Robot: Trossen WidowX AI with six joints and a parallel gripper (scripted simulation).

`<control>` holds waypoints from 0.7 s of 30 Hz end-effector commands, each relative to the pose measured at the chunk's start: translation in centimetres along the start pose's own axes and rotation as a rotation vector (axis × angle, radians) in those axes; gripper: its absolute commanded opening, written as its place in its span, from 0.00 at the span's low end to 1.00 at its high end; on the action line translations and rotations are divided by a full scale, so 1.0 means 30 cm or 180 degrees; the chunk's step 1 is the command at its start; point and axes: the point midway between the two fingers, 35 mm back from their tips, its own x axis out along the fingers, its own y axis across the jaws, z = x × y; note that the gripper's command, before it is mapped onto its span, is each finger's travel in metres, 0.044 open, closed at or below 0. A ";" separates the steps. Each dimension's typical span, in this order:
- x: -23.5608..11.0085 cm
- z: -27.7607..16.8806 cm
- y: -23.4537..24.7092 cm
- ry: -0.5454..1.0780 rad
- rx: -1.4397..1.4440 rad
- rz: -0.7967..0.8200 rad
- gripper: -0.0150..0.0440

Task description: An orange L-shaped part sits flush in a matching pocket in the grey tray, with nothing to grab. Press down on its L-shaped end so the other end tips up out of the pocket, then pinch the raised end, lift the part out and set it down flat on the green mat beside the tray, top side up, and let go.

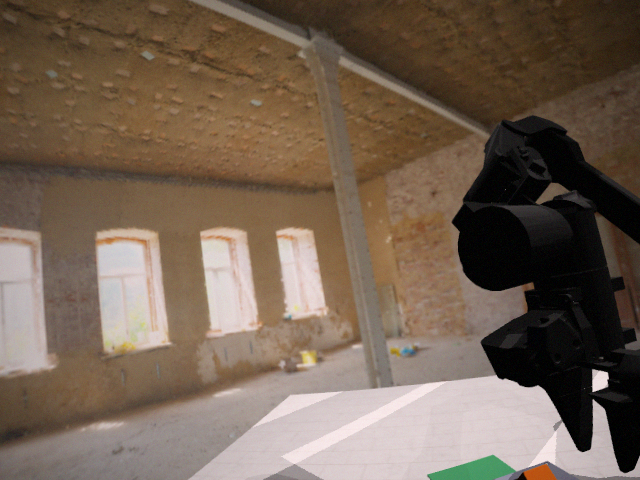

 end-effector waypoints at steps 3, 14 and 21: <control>0.000 0.005 -0.016 -0.0001 0.0337 0.0002 0.69; -0.009 0.030 -0.210 0.0017 0.4098 -0.0002 0.73; -0.010 0.029 -0.259 0.0018 0.5014 -0.0017 0.73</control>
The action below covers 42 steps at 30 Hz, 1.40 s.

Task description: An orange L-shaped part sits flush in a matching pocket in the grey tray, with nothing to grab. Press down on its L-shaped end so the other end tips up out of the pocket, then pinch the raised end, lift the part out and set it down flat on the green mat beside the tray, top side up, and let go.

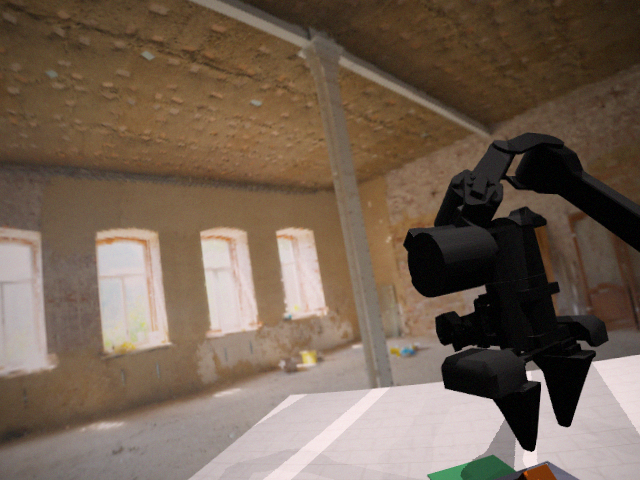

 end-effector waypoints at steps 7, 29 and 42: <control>-0.011 0.065 -0.017 -0.0024 0.0942 0.0023 0.73; 0.144 0.068 -0.013 -0.0027 0.0942 0.0023 0.73; 0.214 0.069 -0.014 -0.0030 0.0942 0.0022 0.73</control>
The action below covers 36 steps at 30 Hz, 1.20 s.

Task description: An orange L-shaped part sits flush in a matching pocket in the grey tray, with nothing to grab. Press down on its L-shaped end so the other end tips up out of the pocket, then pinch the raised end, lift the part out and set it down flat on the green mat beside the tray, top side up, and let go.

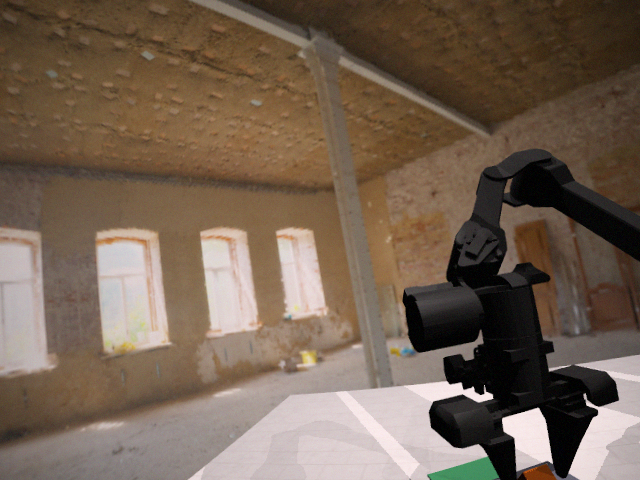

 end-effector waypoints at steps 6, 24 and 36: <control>0.060 -0.003 -0.014 -0.0017 -0.0037 -0.0051 0.73; 0.055 0.000 -0.008 -0.0005 -0.0005 -0.0017 0.47; 0.054 0.000 -0.008 -0.0005 -0.0005 -0.0018 0.25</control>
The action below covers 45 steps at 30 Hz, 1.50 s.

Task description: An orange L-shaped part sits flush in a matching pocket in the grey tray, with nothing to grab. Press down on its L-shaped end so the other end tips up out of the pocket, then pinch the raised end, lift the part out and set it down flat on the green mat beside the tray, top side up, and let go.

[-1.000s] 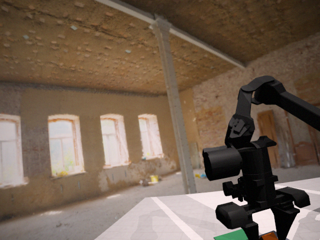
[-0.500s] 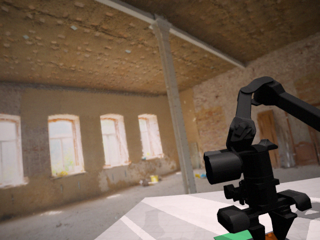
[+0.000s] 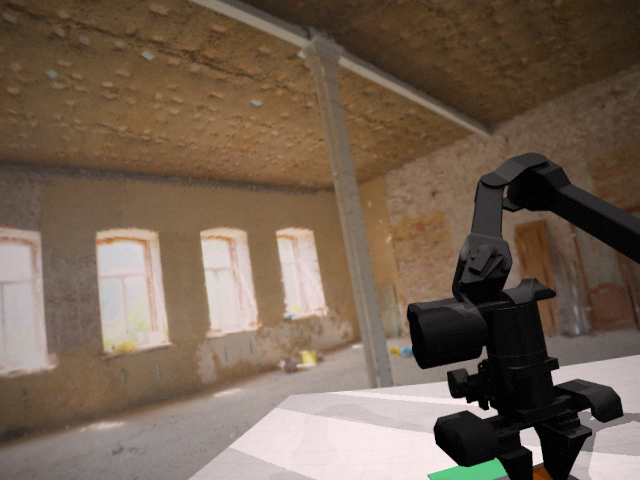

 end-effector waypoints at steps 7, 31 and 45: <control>-0.028 -0.001 -0.001 -0.0002 -0.0010 -0.0011 0.25; -0.153 -0.004 -0.002 -0.0005 -0.0028 -0.0029 0.25; -0.225 -0.005 -0.001 -0.0002 -0.0029 -0.0029 0.25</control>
